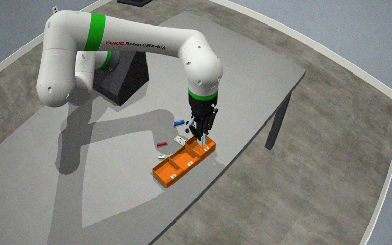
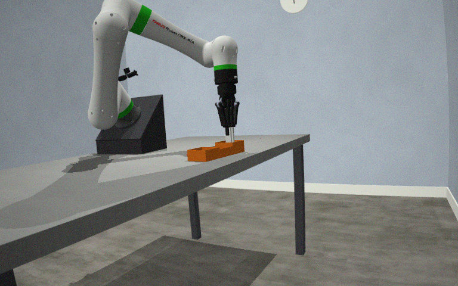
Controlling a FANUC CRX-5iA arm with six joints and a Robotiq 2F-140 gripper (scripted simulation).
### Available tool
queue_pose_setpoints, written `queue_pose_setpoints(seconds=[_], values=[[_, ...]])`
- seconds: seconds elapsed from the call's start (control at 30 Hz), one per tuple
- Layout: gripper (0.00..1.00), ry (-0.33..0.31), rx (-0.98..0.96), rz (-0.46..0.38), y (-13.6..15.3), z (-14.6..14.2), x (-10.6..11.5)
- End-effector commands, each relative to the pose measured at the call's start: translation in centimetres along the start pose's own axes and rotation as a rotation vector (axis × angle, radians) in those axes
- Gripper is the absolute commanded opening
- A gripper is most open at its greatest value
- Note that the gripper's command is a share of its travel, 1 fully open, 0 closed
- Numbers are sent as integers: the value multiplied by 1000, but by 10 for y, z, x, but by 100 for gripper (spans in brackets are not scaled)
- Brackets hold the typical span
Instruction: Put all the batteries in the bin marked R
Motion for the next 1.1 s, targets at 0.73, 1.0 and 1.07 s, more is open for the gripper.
queue_pose_setpoints(seconds=[0.73, 1.0, 1.07], values=[[5, 0, 0, 0, 0, 0, 106], [5, 0, 0, 0, 0, 0, 150], [5, 0, 0, 0, 0, 0, 150]])
Point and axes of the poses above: the point where the finger pads meet when closed, its own x axis back along the fingers, its own z axis across the jaws, y = z × x, the point moved 3 cm from there along x, back along the fingers, and after that the axes turned 7 degrees about x, right-handed, at the moved point
